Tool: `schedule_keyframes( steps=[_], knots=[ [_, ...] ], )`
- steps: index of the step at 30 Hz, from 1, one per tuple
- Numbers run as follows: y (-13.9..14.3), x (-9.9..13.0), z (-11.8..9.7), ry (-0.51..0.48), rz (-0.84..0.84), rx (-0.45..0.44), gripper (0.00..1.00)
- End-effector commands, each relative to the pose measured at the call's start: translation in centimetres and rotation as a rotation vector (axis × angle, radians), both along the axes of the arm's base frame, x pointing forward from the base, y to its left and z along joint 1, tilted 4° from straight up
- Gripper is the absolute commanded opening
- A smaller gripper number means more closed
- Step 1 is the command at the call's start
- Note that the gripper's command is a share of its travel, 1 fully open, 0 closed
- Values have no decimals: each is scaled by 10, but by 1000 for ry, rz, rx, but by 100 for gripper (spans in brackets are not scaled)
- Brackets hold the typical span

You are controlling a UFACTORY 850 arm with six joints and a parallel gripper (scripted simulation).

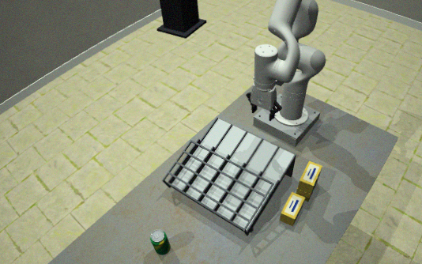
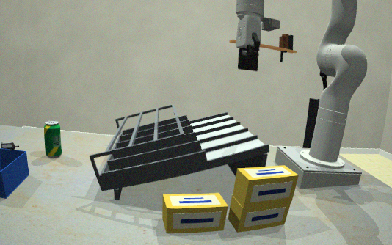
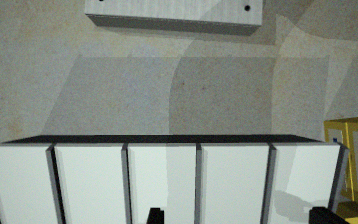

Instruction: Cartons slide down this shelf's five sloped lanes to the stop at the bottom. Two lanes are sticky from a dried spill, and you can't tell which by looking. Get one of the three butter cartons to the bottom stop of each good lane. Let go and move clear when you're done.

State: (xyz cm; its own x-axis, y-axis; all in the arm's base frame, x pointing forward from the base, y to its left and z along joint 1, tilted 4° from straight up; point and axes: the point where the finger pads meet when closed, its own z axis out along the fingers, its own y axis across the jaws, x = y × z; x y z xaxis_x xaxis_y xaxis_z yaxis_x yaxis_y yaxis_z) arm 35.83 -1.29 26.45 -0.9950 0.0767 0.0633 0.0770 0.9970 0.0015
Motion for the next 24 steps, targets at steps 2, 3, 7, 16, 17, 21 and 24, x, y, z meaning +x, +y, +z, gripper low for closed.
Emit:
schedule_keyframes(
  steps=[2, 3, 7, 16, 17, 21, 24],
  knots=[
    [0, 1, 1, -2, 0, 0, 90],
    [0, 1, 1, -2, 0, 0, 90],
    [0, 1, 1, -2, 0, 0, 90],
    [75, 8, -11, -2, 82, 5, 90],
    [86, 9, -12, -2, 82, 5, 90],
    [141, 12, -21, -2, 82, 5, 90],
    [181, 17, -27, -2, 82, 5, 90]
  ],
)
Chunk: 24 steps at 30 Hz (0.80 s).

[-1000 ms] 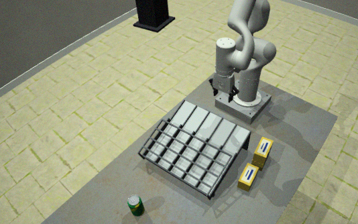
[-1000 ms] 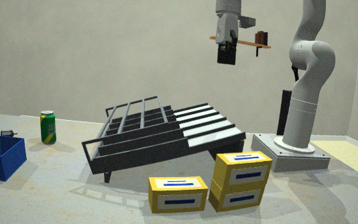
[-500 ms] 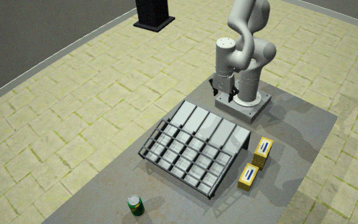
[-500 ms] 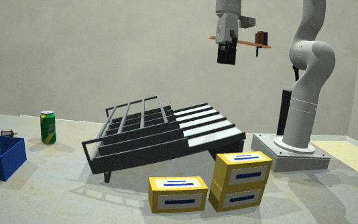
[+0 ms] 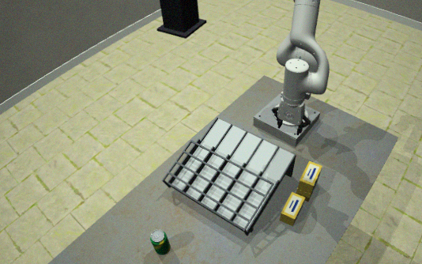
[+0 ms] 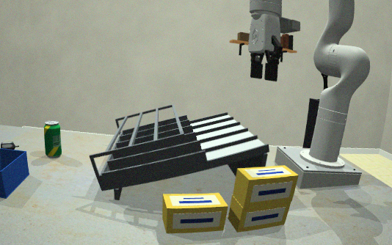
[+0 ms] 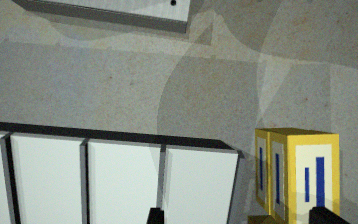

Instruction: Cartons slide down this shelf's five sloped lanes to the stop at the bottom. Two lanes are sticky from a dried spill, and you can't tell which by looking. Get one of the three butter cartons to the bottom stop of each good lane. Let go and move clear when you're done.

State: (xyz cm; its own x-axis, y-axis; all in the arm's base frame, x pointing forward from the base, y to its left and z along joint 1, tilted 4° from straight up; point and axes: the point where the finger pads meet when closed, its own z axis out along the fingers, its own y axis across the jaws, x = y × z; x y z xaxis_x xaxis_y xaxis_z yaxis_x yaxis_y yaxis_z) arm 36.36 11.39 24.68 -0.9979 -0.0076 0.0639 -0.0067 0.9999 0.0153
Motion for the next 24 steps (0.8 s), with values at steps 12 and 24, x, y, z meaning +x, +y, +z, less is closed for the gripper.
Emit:
schedule_keyframes(
  steps=[12, 24],
  knots=[
    [136, 22, -23, -4, 26, -6, 90],
    [135, 22, -30, -4, 26, -6, 90]
  ],
)
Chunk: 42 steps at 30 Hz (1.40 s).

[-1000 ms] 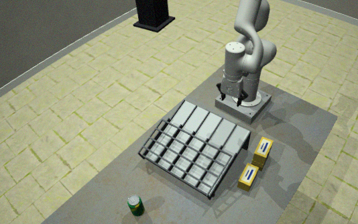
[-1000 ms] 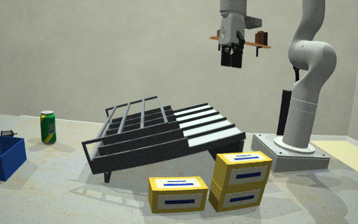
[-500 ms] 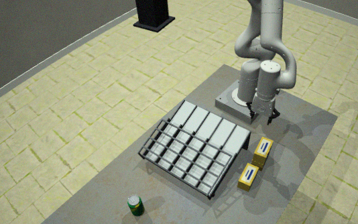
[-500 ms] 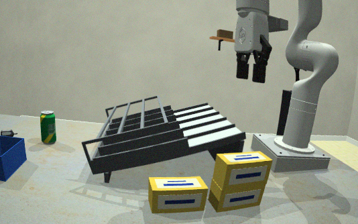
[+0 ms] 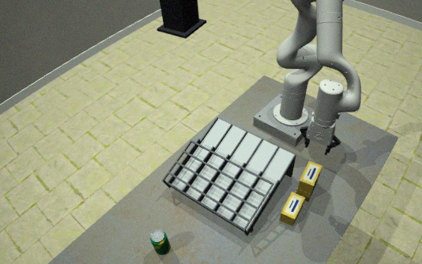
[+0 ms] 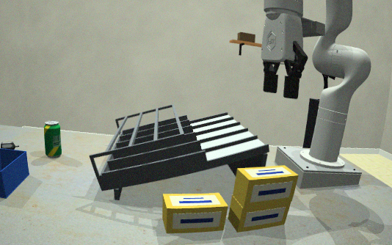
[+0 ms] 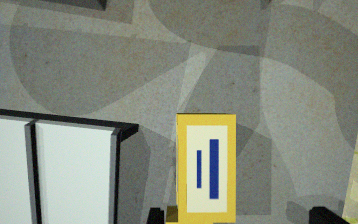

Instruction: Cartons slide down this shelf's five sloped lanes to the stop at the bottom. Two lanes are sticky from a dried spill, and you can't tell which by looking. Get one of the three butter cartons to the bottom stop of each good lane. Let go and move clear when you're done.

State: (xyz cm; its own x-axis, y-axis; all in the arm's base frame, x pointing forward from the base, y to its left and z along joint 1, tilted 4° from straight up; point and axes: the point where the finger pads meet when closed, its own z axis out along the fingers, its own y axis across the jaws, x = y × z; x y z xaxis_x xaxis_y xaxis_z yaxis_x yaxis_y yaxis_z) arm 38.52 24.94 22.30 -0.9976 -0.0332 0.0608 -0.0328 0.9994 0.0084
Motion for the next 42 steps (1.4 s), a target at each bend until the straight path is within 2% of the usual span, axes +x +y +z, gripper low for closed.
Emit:
schedule_keyframes(
  steps=[1, 13, 15, 16, 30, 32, 33, 42],
  knots=[
    [0, 0, -11, -1, 0, 1, 90],
    [1, -3, -58, -1, 0, 1, 90],
    [1, -3, -58, -1, 0, 1, 90],
    [0, -3, -50, -1, 0, 0, 90],
    [1, -7, -106, -1, 0, 0, 90],
    [1, -7, -106, -1, 0, 0, 90],
    [0, -7, -97, 0, 0, 0, 90],
    [1, -9, -133, 0, 0, 0, 90]
  ],
)
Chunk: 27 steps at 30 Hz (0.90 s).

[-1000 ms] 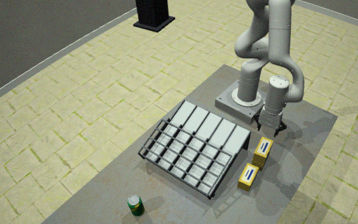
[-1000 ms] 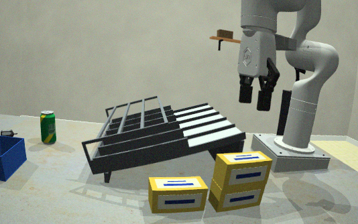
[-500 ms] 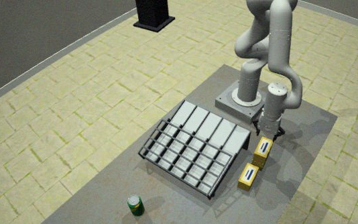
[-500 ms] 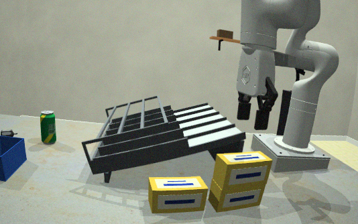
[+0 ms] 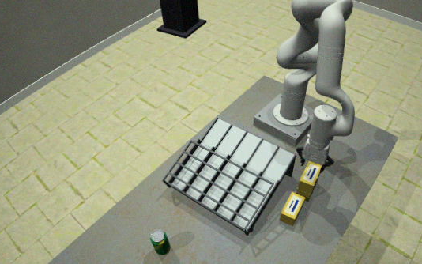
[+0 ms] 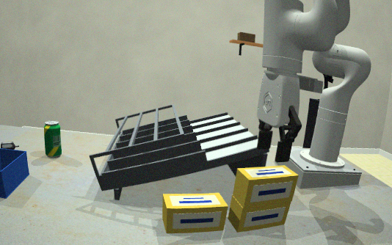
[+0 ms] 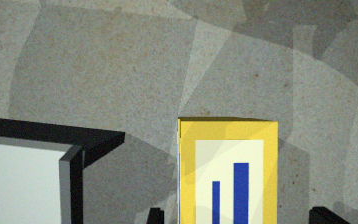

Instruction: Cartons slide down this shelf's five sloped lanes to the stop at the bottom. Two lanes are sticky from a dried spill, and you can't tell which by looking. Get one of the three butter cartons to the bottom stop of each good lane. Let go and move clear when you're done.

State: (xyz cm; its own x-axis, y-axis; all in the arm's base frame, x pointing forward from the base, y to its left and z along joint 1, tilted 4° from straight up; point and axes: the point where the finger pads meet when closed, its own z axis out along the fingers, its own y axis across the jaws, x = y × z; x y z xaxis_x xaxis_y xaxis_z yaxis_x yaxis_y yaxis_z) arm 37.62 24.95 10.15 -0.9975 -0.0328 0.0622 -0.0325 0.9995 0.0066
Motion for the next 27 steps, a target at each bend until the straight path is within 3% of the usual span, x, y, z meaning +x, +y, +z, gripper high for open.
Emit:
schedule_keyframes(
  steps=[1, 5, 7, 8, 24, 25, 27],
  knots=[
    [1, 0, -16, -2, 0, 2, 90],
    [1, -1, -32, -2, 0, 2, 90],
    [1, -1, -32, -2, 0, 2, 90],
    [1, 0, -21, -2, 0, 1, 90],
    [1, -1, -44, -2, 0, 3, 90],
    [2, -2, -74, -2, 0, 2, 90],
    [2, -2, -74, -2, 0, 2, 90]
  ],
)
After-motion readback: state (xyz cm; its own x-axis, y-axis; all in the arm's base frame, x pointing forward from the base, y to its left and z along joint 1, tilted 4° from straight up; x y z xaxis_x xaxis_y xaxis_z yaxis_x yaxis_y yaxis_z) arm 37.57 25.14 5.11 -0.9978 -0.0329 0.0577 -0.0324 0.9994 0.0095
